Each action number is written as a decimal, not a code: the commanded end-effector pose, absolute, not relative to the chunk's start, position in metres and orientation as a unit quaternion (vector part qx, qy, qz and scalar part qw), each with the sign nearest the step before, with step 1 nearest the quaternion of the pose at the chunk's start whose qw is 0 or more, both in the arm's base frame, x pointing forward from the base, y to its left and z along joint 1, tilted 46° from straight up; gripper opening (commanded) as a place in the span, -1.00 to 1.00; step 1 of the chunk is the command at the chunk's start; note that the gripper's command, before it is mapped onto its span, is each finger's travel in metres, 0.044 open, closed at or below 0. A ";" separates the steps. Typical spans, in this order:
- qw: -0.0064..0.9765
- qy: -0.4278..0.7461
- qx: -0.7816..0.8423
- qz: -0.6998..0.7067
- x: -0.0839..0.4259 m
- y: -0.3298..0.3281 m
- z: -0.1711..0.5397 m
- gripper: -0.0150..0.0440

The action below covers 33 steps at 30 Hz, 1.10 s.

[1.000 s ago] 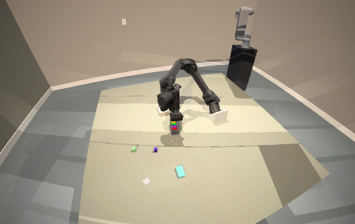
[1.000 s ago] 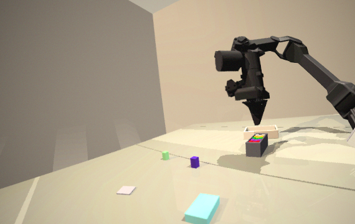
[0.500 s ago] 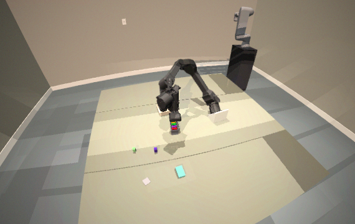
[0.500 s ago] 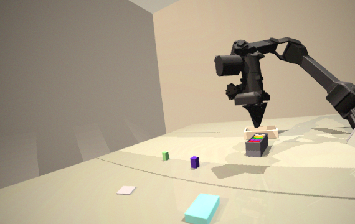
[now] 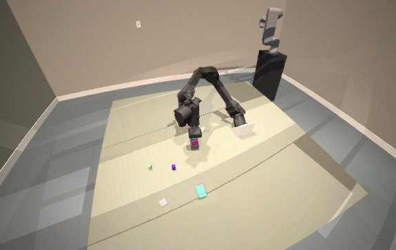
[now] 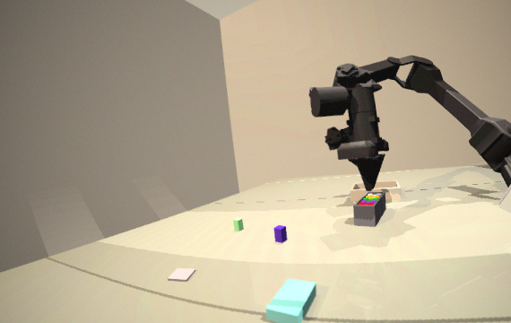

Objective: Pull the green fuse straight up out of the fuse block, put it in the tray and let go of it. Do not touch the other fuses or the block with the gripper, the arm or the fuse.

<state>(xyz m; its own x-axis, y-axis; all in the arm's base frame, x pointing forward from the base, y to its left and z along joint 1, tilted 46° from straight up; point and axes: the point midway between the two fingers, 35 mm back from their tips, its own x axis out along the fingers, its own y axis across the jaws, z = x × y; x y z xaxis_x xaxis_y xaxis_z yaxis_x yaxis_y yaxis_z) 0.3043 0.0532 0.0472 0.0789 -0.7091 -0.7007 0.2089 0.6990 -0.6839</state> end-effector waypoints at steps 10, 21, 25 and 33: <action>0.702 0.595 -0.215 -0.327 0.305 0.044 0.037 -0.25; 0.702 0.595 -0.215 -0.327 0.305 0.044 0.037 -0.25; 0.702 0.595 -0.215 -0.327 0.306 0.041 0.035 -0.25; 0.702 0.595 -0.215 -0.327 0.306 0.037 0.031 -0.25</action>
<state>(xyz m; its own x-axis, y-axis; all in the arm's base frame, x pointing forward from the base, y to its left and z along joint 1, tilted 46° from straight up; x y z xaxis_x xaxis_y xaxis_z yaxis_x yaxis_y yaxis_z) 0.3063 0.0398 0.0334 0.0802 -0.7095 -0.7002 0.2107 0.6986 -0.6838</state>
